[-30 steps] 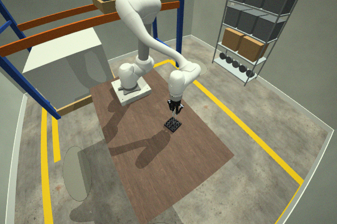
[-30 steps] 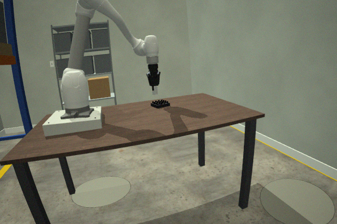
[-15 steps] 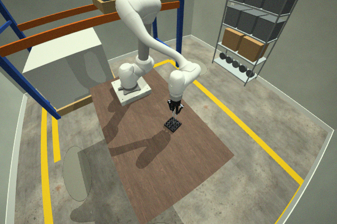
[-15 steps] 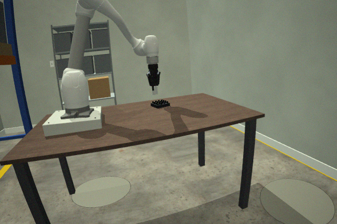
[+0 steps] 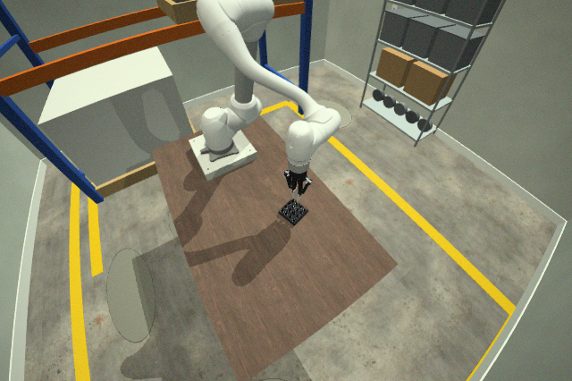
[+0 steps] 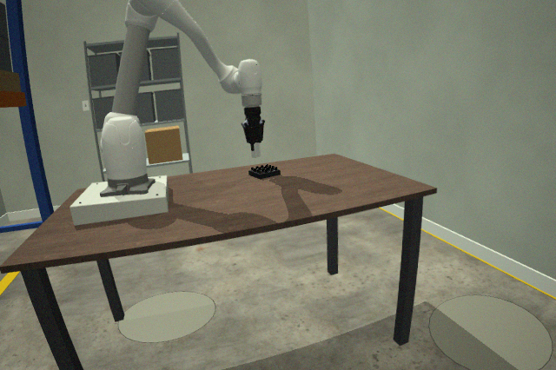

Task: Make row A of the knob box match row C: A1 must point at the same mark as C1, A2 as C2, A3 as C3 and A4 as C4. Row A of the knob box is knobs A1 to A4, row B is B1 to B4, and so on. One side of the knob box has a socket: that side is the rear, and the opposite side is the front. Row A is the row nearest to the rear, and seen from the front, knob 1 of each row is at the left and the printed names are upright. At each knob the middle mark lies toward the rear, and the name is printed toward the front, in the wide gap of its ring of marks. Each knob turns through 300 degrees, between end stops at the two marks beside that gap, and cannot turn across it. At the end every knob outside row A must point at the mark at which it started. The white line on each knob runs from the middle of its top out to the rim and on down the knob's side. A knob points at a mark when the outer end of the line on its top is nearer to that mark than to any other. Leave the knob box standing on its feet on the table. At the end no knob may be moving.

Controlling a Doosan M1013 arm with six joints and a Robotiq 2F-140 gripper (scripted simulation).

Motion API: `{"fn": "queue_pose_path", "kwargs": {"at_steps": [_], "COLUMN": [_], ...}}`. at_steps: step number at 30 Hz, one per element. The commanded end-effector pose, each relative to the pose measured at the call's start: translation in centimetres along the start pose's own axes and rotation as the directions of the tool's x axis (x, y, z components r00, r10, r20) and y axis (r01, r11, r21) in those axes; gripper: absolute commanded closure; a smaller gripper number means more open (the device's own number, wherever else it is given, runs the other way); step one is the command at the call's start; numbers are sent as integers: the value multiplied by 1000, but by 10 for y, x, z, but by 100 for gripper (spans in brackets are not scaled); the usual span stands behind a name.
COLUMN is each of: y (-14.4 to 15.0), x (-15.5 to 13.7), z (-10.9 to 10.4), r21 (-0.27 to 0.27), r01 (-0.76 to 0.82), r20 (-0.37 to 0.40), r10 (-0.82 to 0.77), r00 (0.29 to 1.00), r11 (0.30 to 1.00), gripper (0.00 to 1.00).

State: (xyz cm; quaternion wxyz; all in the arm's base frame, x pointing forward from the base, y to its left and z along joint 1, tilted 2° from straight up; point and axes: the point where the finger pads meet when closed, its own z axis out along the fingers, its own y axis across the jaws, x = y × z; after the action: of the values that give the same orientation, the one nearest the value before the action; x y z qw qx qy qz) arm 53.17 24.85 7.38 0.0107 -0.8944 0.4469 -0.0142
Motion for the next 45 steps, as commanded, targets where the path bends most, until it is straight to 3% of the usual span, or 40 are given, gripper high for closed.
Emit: {"fn": "queue_pose_path", "kwargs": {"at_steps": [1, 22, 45], "y": [0, 0, 0], "x": [0, 0, -1], "z": [3, 27, 38], "r21": [0, 0, 0], "r01": [0, 0, 0], "r20": [0, 0, 0], "r10": [0, 0, 0], "r00": [1000, 1000, 1000], "r11": [1000, 1000, 1000], "gripper": [88, 88, 88]}}
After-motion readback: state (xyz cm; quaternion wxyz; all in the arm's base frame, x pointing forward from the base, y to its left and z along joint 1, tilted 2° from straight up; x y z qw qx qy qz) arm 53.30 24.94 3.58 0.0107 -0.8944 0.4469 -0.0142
